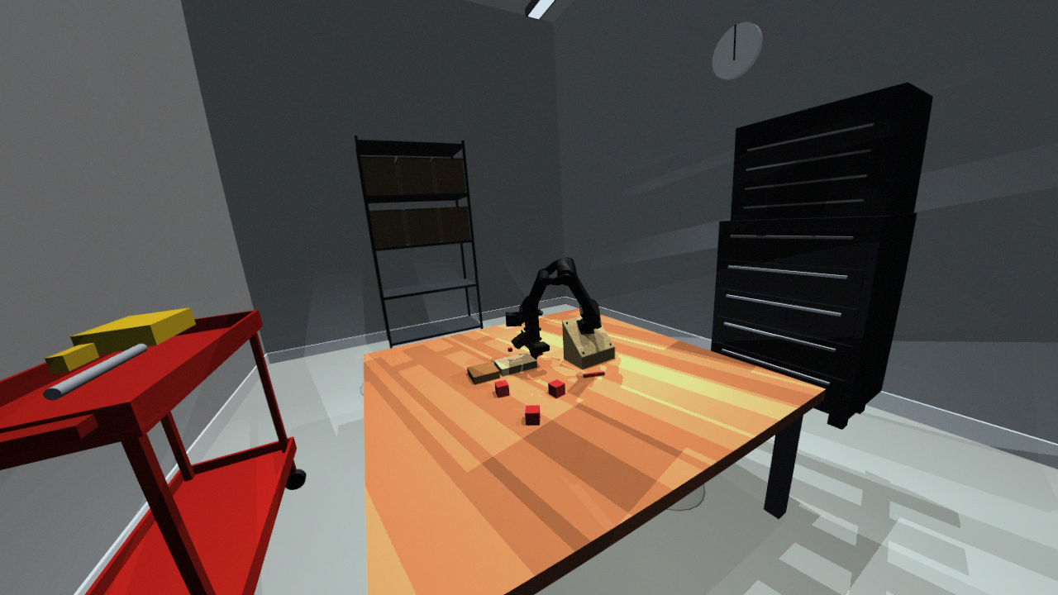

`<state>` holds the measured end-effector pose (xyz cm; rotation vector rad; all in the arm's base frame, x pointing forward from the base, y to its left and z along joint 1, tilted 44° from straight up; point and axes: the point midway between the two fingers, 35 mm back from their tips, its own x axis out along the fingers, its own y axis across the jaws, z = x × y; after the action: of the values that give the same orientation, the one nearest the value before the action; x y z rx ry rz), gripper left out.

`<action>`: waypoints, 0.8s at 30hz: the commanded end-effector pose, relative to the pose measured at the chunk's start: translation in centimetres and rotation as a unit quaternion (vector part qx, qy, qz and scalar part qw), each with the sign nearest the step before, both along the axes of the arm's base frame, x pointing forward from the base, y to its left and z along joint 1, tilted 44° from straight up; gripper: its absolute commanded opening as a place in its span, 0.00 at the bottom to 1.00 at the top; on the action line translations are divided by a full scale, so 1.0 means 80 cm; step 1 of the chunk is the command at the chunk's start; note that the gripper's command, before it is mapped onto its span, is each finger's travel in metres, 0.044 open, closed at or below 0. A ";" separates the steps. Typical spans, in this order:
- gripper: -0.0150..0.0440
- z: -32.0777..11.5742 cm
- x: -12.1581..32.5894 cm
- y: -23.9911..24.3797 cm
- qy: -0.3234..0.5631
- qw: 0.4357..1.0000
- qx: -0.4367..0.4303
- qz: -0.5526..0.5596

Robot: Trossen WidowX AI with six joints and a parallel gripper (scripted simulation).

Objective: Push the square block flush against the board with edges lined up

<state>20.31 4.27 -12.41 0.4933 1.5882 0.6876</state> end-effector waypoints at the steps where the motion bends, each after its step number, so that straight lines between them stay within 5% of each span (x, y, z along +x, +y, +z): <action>1: 0.25 0.000 -0.007 -0.002 -0.002 1.000 0.000 0.000; 24: 0.25 0.001 -0.054 -0.009 0.000 1.000 0.000 0.000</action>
<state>16.78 3.62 -12.35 0.4944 1.5853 0.6878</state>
